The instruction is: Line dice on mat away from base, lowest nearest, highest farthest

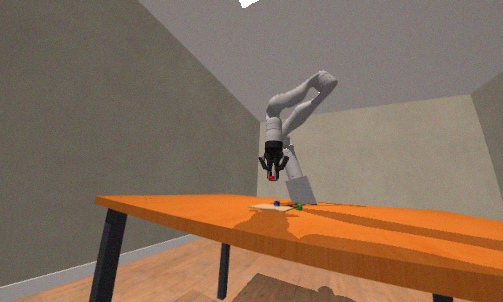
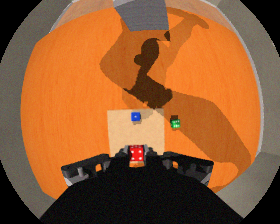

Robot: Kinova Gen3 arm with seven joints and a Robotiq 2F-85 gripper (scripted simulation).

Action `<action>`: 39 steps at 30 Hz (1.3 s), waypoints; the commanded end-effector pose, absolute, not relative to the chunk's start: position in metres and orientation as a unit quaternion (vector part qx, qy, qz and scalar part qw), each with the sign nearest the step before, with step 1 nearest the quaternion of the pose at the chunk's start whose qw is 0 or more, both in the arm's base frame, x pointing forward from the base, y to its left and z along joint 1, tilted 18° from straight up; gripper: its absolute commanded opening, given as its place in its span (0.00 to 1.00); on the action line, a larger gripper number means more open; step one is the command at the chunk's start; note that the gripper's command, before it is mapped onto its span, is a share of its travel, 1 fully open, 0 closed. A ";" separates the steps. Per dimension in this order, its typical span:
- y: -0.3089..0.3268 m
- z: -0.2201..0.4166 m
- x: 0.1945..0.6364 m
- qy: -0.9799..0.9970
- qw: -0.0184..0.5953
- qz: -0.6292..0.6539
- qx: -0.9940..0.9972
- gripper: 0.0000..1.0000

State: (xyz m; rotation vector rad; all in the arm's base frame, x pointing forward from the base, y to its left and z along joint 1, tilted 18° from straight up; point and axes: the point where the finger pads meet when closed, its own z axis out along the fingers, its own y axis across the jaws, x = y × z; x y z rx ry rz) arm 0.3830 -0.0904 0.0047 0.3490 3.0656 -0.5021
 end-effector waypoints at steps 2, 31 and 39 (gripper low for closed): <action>-0.090 0.005 0.384 0.981 0.008 -0.161 0.111 0.15; -0.109 -0.054 0.382 0.981 0.008 -0.161 0.111 0.15; -0.118 -0.081 0.382 0.981 0.008 -0.161 0.111 0.15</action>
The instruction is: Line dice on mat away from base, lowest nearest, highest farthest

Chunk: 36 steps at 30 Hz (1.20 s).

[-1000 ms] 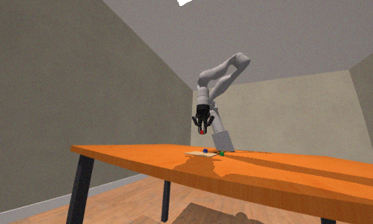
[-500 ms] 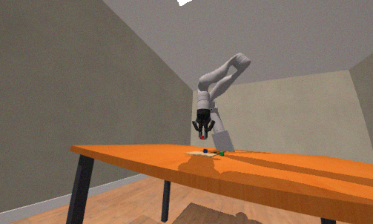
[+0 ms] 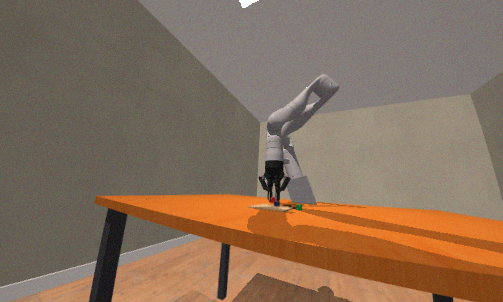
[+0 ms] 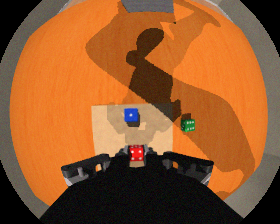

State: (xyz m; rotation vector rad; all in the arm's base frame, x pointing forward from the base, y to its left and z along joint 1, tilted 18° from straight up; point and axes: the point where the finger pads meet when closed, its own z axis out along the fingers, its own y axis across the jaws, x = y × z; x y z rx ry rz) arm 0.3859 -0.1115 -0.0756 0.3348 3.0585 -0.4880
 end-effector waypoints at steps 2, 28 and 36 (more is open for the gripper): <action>-0.119 -0.084 0.382 0.981 0.008 -0.161 0.111 0.15; -0.120 -0.086 0.382 0.981 0.008 -0.161 0.111 0.15; -0.120 -0.086 0.382 0.981 0.008 -0.161 0.111 0.15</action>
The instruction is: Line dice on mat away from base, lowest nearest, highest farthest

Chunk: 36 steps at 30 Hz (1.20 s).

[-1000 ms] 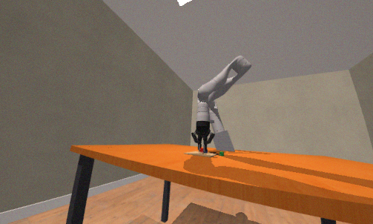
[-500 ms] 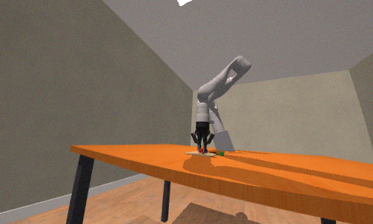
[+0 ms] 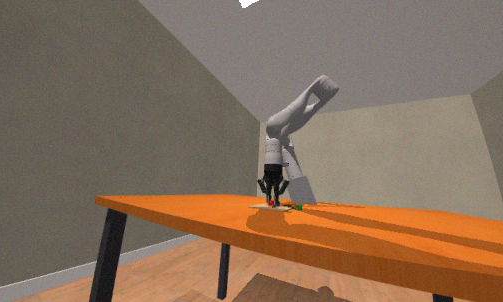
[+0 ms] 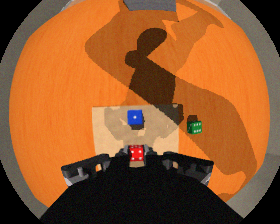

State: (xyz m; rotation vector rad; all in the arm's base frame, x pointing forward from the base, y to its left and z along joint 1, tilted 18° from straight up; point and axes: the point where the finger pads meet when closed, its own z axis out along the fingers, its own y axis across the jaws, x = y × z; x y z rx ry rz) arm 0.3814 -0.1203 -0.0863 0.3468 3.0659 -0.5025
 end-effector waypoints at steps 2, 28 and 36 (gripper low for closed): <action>-0.120 -0.086 0.382 0.981 0.008 -0.161 0.111 0.15; -0.121 -0.089 0.382 0.981 0.008 -0.161 0.111 0.15; -0.121 -0.089 0.382 0.981 0.008 -0.161 0.111 0.15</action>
